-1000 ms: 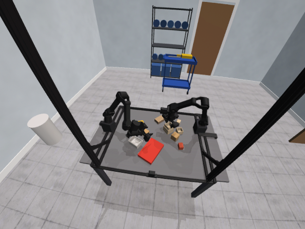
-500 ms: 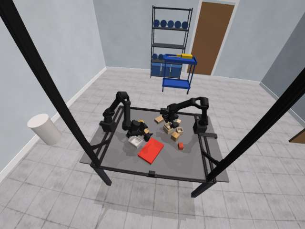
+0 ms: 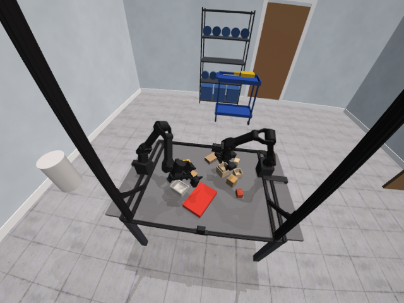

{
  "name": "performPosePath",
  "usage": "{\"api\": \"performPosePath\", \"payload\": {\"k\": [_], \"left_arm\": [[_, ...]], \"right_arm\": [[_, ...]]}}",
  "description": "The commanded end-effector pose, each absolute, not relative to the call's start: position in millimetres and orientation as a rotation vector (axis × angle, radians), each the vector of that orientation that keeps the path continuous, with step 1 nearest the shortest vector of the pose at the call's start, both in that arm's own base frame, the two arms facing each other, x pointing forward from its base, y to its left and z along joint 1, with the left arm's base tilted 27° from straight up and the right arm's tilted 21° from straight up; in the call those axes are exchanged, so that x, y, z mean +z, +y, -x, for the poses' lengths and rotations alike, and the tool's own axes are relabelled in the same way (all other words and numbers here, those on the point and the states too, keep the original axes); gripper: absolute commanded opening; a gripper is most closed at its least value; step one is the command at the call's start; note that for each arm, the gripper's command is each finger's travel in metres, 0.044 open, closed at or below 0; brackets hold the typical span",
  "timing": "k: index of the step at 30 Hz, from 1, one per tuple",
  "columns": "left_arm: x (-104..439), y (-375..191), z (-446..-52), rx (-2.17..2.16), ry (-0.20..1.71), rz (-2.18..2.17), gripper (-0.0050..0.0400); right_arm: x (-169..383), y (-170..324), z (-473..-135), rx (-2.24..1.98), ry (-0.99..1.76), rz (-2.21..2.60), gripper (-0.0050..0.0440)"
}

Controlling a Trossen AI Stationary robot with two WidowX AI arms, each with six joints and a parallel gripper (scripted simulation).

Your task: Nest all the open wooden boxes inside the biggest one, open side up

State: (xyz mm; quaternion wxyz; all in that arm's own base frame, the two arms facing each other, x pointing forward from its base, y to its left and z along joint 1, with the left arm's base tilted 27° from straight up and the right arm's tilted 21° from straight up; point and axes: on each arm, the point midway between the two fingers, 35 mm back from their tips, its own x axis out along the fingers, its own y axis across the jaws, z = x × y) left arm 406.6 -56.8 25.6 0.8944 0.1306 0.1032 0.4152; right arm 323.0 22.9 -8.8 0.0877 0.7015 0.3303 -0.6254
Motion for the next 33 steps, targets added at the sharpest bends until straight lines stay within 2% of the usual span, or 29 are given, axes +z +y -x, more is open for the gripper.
{"api": "performPosePath", "payload": {"k": [1,18,21,23,33], "left_arm": [[25.3,-56.1,-406.1,0.865,0.214,-0.272,0.0400],[25.3,-56.1,-406.1,0.865,0.214,-0.272,0.0400],[25.3,-56.1,-406.1,0.865,0.214,-0.272,0.0400],[25.3,-56.1,-406.1,0.865,0.214,-0.272,0.0400],[25.3,-56.1,-406.1,0.865,0.214,-0.272,0.0400]], "right_arm": [[-9.6,23.8,-322.9,-1.864,0.986,-2.093,0.0000],[-9.6,24.2,-323.0,-1.864,0.986,-2.093,0.0000],[-9.5,23.6,-322.6,-1.864,0.984,-2.089,0.0072],[-9.5,23.6,-322.6,-1.864,0.984,-2.089,0.0072],[-9.5,23.6,-322.6,-1.864,0.984,-2.089,0.0312]]}}
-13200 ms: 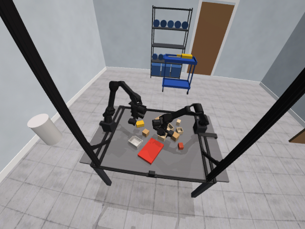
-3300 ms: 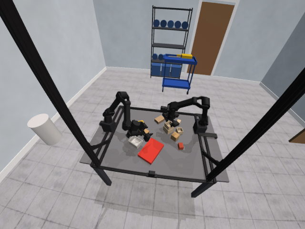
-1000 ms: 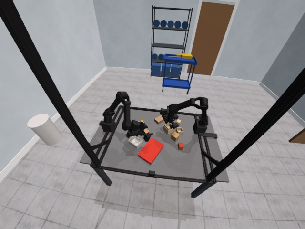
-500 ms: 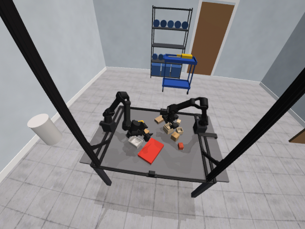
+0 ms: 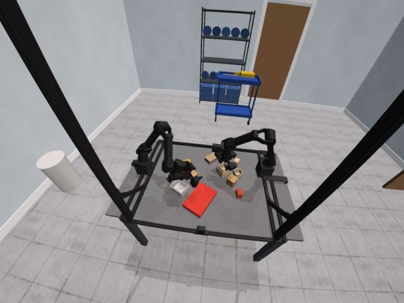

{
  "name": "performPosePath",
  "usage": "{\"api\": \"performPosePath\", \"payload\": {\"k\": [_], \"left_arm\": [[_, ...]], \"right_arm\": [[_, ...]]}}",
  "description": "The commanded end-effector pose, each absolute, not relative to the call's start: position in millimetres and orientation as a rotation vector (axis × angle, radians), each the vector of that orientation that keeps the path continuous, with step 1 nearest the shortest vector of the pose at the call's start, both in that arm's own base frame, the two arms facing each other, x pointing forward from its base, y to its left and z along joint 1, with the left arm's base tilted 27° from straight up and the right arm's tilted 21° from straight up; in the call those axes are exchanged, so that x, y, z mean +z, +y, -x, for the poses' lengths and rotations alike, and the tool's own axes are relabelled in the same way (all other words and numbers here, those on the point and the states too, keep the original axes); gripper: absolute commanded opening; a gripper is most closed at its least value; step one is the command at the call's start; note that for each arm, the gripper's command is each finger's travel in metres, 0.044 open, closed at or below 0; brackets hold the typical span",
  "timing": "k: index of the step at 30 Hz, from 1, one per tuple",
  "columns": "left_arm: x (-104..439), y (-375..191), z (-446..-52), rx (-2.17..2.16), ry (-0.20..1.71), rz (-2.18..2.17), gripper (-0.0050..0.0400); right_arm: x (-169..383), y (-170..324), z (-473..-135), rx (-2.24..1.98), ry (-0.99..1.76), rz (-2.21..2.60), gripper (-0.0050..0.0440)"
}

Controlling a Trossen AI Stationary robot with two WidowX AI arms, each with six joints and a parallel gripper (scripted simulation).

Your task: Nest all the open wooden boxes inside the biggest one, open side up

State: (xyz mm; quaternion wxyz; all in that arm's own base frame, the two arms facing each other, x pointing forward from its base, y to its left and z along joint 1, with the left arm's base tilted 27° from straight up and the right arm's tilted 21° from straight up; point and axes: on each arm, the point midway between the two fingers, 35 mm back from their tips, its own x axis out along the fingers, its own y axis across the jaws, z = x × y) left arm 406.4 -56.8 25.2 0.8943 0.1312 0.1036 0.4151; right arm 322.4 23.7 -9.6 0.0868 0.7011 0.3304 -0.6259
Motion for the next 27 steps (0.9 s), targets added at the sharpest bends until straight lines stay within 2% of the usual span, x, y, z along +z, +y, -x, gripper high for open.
{"api": "performPosePath", "payload": {"k": [1,4,24,27], "left_arm": [[25.3,-56.1,-406.1,0.865,0.214,-0.272,0.0400],[25.3,-56.1,-406.1,0.865,0.214,-0.272,0.0400],[25.3,-56.1,-406.1,0.865,0.214,-0.272,0.0400],[25.3,-56.1,-406.1,0.865,0.214,-0.272,0.0400]], "right_arm": [[-9.5,23.6,-322.6,-1.864,0.984,-2.089,0.0336],[-9.5,23.6,-322.6,-1.864,0.984,-2.089,0.0400],[-9.2,23.5,-322.6,-1.851,0.995,-2.081,0.0400],[-4.7,21.7,-323.0,-1.661,1.139,-1.955,0.0400]]}}
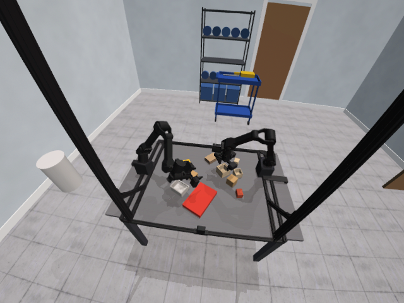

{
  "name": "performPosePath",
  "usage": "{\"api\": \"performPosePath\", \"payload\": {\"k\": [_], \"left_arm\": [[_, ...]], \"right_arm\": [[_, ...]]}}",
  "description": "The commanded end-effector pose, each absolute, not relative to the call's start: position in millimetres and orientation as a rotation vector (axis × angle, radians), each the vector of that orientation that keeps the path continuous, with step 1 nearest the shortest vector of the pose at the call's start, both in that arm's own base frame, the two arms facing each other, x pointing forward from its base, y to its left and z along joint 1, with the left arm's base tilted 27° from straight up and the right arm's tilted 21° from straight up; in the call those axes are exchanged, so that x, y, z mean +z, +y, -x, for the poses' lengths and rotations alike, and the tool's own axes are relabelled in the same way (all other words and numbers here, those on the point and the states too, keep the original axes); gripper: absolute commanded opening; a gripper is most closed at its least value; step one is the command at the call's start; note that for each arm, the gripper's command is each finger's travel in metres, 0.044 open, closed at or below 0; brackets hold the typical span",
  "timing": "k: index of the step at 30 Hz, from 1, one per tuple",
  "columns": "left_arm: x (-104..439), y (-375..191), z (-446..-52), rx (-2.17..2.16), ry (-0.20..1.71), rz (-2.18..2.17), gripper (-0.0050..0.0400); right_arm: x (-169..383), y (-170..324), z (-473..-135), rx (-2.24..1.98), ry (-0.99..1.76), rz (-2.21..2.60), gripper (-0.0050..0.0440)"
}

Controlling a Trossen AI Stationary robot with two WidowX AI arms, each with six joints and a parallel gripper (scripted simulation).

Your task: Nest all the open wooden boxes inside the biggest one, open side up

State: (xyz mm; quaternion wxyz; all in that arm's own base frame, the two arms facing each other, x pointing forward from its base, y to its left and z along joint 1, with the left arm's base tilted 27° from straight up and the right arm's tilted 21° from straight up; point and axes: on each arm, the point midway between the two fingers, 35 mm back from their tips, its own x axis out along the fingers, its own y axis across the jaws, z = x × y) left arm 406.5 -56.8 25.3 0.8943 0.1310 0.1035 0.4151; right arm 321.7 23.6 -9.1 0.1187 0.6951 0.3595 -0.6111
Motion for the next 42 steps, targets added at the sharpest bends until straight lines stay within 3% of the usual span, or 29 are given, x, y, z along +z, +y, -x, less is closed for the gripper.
{"api": "performPosePath", "payload": {"k": [1,21,42], "left_arm": [[25.3,-56.1,-406.1,0.865,0.214,-0.272,0.0400],[25.3,-56.1,-406.1,0.865,0.214,-0.272,0.0400],[25.3,-56.1,-406.1,0.865,0.214,-0.272,0.0400]], "right_arm": [[-2.8,20.9,-323.1,-1.603,1.178,-1.915,0.0400],[18.0,12.6,-323.6,-0.745,1.551,-1.248,0.0400],[39.1,4.6,-322.8,0.092,1.589,-0.482,0.0400]]}}
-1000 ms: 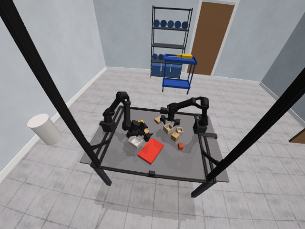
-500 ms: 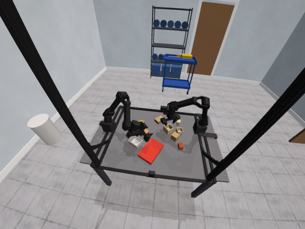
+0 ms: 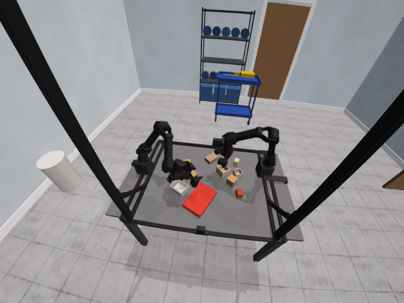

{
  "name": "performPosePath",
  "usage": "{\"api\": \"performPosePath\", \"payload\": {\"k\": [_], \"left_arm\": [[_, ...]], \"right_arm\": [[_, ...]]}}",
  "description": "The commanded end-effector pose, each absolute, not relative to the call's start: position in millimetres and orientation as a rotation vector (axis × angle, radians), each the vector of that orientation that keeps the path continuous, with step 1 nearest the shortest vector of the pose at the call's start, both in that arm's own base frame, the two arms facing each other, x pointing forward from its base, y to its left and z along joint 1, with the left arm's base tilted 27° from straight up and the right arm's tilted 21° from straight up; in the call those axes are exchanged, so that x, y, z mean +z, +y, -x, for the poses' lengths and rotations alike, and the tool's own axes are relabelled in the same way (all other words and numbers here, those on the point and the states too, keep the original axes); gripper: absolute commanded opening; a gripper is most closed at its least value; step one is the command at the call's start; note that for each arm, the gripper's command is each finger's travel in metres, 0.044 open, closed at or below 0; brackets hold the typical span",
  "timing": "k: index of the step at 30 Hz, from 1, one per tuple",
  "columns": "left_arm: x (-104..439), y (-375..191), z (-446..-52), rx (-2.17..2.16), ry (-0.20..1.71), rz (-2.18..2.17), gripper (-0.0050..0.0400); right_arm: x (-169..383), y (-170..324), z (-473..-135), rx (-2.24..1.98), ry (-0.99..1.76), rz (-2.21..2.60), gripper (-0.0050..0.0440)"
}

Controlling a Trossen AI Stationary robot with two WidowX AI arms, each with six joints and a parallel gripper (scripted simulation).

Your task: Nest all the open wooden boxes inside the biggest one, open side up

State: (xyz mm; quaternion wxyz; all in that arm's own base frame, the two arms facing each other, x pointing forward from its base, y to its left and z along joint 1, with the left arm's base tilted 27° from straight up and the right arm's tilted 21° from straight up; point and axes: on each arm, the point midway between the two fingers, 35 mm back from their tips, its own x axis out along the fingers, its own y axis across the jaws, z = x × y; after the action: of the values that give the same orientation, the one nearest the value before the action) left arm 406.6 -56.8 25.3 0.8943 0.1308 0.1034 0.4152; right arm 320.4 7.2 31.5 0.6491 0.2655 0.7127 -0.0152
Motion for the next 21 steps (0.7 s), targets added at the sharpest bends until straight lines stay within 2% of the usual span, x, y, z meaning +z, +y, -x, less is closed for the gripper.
{"api": "performPosePath", "payload": {"k": [1,7,21], "left_arm": [[25.3,-56.1,-406.1,0.865,0.214,-0.272,0.0400],[25.3,-56.1,-406.1,0.865,0.214,-0.272,0.0400],[26.5,-56.1,-413.3,0.827,0.264,-0.308,0.0400]], "right_arm": [[40.1,4.2,-322.7,0.132,1.582,-0.442,0.0400],[43.2,3.1,-322.5,0.279,1.554,-0.295,0.0400],[41.9,4.8,-316.8,0.297,1.549,-0.277,0.0400]]}}
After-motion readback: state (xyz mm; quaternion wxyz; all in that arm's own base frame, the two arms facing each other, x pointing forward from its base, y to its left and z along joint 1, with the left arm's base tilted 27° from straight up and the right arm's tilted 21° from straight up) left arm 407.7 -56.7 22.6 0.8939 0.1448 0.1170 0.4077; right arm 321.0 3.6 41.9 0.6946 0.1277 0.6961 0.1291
